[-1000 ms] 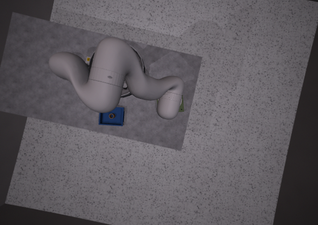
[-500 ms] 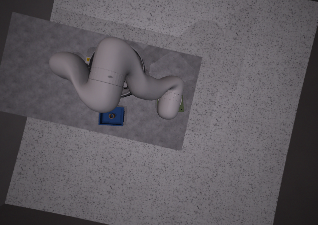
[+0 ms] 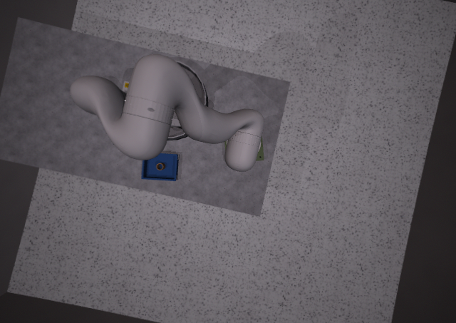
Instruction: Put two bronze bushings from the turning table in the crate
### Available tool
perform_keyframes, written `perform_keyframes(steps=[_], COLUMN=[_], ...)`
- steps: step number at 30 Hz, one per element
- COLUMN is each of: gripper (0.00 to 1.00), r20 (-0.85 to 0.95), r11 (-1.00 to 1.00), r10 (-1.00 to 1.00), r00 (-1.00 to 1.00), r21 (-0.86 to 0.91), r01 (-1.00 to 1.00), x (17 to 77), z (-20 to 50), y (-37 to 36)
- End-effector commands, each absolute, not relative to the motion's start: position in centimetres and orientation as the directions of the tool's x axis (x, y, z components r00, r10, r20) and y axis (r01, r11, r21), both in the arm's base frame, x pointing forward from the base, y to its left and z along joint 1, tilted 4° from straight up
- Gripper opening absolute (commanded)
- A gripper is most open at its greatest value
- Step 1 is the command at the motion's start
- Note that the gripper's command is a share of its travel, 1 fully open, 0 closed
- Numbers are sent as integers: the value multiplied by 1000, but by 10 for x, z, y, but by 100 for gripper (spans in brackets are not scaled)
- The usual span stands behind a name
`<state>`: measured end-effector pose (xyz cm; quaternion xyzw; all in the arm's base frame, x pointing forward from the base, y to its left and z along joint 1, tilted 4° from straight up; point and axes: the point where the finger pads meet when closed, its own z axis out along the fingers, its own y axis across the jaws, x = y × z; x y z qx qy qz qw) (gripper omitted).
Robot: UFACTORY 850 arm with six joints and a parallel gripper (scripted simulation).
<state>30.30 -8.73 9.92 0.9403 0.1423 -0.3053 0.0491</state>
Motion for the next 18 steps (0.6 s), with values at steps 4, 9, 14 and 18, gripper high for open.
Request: perform_keyframes(steps=[4,9,14,18], gripper=[10,10,10,10], r20=[-587,-587,-587,-587], r11=[-955,-955,-955,-955], r10=[237,237,237,237], r00=[774,774,774,774], r21=[7,7,7,7], r01=[298,298,298,298], x=[304,304,305,305], z=[97,97,93,88], y=[-87,-87,-87,-87])
